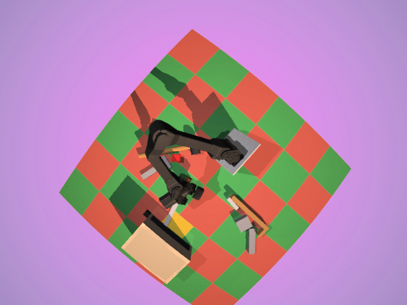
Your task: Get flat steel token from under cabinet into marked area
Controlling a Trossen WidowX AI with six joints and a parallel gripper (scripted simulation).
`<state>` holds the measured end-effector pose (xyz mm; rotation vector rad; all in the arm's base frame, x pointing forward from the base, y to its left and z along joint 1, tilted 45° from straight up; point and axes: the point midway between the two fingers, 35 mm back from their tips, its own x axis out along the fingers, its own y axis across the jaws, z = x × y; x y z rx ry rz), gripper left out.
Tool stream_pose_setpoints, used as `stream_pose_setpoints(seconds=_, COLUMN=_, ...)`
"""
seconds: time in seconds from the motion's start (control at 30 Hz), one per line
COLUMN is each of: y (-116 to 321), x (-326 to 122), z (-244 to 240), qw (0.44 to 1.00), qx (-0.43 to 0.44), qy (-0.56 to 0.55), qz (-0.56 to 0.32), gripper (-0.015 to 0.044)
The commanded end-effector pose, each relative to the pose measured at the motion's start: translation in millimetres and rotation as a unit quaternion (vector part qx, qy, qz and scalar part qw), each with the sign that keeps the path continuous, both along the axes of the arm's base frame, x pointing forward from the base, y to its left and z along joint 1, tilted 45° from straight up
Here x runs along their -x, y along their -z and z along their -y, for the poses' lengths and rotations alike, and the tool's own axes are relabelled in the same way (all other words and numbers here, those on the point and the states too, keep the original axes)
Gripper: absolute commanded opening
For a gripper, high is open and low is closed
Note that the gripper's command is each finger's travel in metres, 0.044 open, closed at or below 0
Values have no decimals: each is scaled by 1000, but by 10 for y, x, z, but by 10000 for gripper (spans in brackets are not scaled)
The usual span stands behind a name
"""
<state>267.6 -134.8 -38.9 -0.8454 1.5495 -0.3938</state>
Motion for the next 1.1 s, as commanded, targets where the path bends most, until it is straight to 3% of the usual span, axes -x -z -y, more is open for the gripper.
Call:
stream_pose_setpoints(seconds=0.0, y=2, x=-100, z=-11, qw=1000, qx=0, qy=2, qz=8, gripper=0)
stream_pose_setpoints(seconds=1.07, y=70, x=-443, z=-102, qw=1000, qx=-1, qy=3, qz=10, gripper=0)
